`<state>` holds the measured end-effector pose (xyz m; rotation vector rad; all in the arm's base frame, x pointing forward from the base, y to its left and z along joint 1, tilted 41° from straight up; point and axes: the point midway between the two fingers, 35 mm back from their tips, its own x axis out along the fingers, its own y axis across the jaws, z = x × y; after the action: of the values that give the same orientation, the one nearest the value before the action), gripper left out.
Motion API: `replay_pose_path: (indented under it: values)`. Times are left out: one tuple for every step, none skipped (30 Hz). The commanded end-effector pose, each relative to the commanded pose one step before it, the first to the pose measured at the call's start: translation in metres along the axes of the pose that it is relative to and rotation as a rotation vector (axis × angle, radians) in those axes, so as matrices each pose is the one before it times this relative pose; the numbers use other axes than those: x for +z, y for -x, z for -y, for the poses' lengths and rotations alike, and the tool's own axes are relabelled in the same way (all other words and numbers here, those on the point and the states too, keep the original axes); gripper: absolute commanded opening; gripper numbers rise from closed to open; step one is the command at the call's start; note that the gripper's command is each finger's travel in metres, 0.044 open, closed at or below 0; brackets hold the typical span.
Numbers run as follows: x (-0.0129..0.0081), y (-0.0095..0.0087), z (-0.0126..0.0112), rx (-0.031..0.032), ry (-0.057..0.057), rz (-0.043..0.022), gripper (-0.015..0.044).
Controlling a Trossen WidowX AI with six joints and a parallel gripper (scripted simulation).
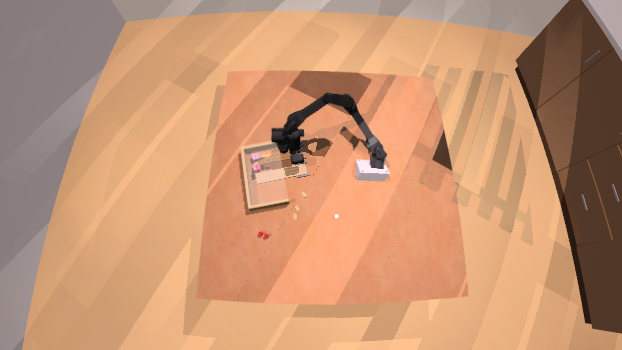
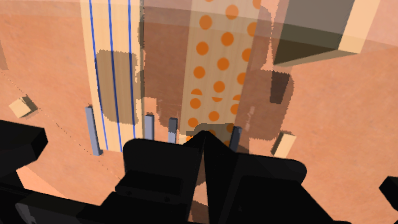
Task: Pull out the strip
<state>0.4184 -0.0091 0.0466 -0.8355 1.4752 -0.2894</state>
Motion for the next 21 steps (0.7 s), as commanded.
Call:
replay_pose_path:
  values:
    - [-0.00021,-0.00188,0.00035,-0.00384,0.0039,-0.00297,0.0]
    - [0.0,0.0,0.0,0.0,0.0,0.0,0.0]
    - [0.0,0.0,0.0,0.0,0.0,0.0,0.0]
    - [0.0,-0.0001,0.0,0.0,0.0,0.0,0.0]
    - [0.0,0.0,0.0,0.0,0.0,0.0,0.0]
    - [0.0,-0.00012,0.0,-0.00001,0.0,0.0,0.0]
    - [0.0,-0.00008,0.0,0.0,0.0,0.0,0.0]
    - [0.0,-0.00012,0.0,-0.00001,0.0,0.0,0.0]
    - [0.0,-0.00008,0.0,0.0,0.0,0.0,0.0]
    - [0.0,-0.00012,0.0,-0.00001,0.0,0.0,0.0]
    - [0.0,-0.00008,0.0,0.0,0.0,0.0,0.0]
    - [0.00003,-0.00012,0.0,-0.00001,0.0,0.0,0.0]
    - [0.00002,-0.00008,0.0,0.0,0.0,0.0,0.0]
    - [0.00005,-0.00012,0.0,-0.00001,0.0,0.0,0.0]
    - [0.00003,-0.00008,0.0,0.0,0.0,0.0,0.0]
    - [0.00005,-0.00012,0.0,-0.00001,0.0,0.0,0.0]
    - [0.00003,-0.00008,0.0,0.0,0.0,0.0,0.0]
    - [0.00006,-0.00012,0.00001,-0.00001,0.0,0.0,0.0]
    - [0.00004,-0.00008,0.0,0.0,0.0,0.0,0.0]
    - [0.00006,-0.00012,0.00001,-0.00001,0.0,0.0,0.0]
    - [0.00004,-0.00008,0.00001,0.0,0.0,0.0,0.0]
